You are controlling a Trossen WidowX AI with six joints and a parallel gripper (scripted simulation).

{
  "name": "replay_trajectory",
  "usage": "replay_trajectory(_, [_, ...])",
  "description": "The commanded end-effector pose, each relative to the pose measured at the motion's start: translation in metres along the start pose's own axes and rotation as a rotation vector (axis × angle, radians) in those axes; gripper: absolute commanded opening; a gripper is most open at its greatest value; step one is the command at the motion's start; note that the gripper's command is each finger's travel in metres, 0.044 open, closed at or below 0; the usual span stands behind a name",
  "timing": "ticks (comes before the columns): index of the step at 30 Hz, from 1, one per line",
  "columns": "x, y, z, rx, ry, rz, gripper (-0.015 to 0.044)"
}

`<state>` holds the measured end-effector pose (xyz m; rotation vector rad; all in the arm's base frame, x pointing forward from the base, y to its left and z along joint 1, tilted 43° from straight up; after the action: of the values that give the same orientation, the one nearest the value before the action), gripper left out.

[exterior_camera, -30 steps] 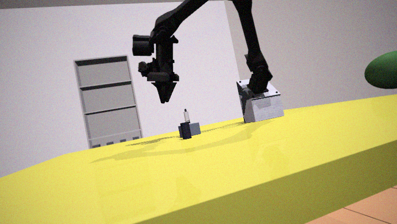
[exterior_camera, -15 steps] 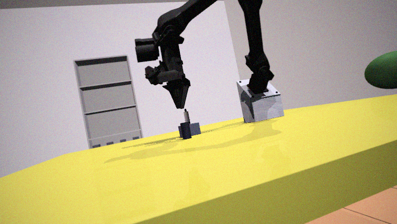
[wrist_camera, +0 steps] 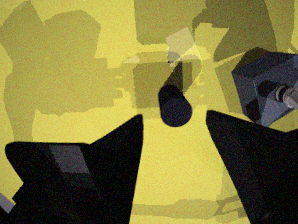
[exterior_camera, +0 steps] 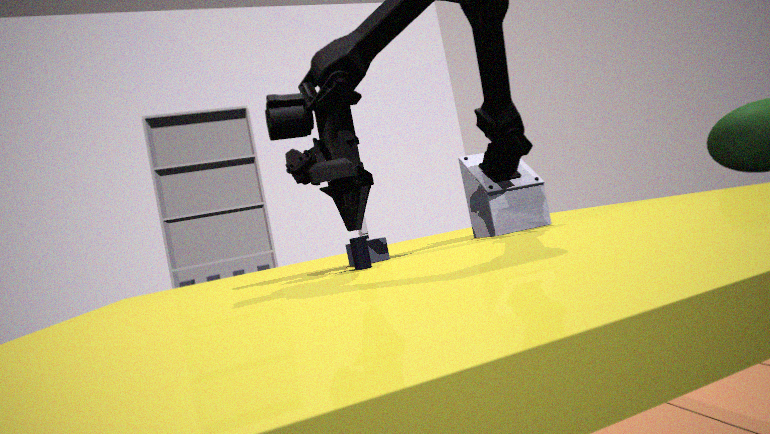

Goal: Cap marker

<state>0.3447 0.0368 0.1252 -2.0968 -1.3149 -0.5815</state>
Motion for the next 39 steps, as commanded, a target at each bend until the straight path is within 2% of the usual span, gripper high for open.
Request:
replay_trajectory(1, [-0.002, 0.000, 0.008, 0.009, 0.001, 0.013, 0.0236])
replay_trajectory(28, [-0.003, -0.001, 0.048, 0.010, 0.003, 0.014, 0.0236])
replay_trajectory(30, [-0.003, -0.001, 0.048, 0.010, 0.003, 0.014, 0.0183])
replay_trajectory(39, [-0.003, -0.001, 0.048, 0.010, 0.003, 0.014, 0.0123])
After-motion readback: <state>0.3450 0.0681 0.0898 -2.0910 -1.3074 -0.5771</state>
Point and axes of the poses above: the point midway between the two fingers, 35 mm back from their tips, its own z axis out along the fingers, its own x axis across the jaws, y = z × x, the point moved 8 cm from there along -z, back along the fingers
